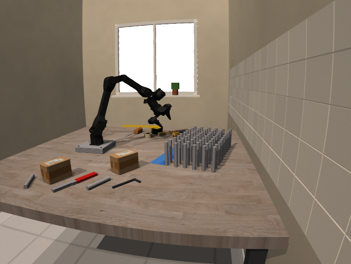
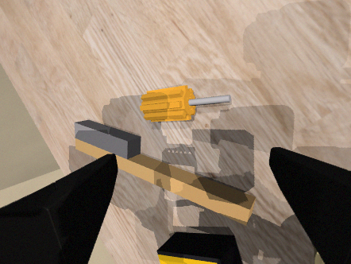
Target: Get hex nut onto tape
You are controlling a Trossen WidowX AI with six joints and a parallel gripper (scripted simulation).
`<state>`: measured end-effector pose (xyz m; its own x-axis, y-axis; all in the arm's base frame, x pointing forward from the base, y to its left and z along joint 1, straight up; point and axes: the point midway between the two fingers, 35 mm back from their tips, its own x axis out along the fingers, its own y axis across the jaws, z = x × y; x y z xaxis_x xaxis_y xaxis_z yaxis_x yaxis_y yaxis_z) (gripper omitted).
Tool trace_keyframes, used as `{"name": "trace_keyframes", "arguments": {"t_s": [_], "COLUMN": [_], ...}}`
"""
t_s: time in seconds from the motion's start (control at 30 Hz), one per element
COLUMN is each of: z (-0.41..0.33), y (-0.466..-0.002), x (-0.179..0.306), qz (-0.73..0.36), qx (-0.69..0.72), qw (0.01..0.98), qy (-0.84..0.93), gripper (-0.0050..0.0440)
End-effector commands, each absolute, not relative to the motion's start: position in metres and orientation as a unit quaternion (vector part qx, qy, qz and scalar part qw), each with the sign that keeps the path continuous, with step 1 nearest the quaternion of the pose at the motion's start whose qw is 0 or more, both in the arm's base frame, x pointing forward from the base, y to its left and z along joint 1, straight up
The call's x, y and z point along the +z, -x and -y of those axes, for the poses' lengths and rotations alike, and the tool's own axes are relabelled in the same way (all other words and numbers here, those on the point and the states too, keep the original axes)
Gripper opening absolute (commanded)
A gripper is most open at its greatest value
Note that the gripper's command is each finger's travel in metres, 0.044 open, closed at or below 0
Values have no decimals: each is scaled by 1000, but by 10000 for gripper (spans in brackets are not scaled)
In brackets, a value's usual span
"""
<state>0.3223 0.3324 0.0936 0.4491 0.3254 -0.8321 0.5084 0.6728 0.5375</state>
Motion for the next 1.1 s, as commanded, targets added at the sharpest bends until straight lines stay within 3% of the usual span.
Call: {"name": "trace_keyframes", "arguments": {"t_s": [0.0,0.4,0.8,1.07], "z": [-373,-422,-449,-450], "y": [-296,-207,-104,-93], "x": [106,97,89,88], "qz": [-554,-588,-509,-487], "qx": [-100,-278,-486,-511], "qw": [700,581,484,474], "qy": [-440,-489,-520,-527], "gripper": [400,400,400,400]}}
